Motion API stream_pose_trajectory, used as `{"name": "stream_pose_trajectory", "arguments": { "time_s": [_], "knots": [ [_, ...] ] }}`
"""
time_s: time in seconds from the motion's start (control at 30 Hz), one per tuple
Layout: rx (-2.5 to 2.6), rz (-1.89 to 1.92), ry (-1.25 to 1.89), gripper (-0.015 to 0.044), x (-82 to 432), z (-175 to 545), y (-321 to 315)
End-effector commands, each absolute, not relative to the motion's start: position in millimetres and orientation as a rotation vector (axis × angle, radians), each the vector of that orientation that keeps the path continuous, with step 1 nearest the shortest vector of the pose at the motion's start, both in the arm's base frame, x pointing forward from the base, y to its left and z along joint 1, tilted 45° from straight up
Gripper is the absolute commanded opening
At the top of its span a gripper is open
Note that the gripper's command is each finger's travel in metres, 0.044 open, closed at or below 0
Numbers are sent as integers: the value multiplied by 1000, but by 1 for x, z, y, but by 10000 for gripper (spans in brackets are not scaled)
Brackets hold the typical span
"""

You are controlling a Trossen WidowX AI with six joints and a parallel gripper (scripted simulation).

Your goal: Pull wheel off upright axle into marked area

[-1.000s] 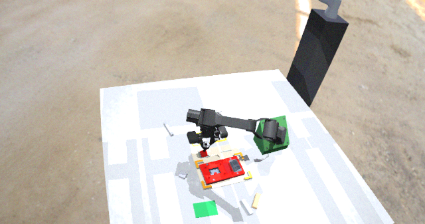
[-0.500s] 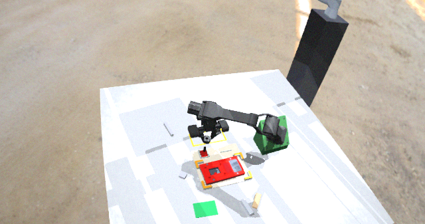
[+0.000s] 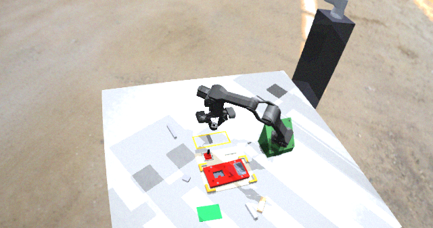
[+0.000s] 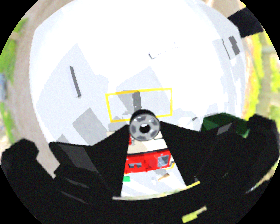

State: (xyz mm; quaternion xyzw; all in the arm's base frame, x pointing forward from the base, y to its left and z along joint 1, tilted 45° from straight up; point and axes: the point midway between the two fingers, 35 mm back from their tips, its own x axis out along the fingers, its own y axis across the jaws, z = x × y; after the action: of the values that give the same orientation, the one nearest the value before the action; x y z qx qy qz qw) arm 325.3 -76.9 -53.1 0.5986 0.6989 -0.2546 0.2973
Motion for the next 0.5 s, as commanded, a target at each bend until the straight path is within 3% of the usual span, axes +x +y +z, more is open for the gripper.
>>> {"name": "stream_pose_trajectory", "arguments": {
  "time_s": [0.0, 0.47],
  "knots": [
    [1584, -669, 1860, 0, 321, -58, -81],
    [1584, -668, 1859, 0, 319, -90, -52]
  ]
}}
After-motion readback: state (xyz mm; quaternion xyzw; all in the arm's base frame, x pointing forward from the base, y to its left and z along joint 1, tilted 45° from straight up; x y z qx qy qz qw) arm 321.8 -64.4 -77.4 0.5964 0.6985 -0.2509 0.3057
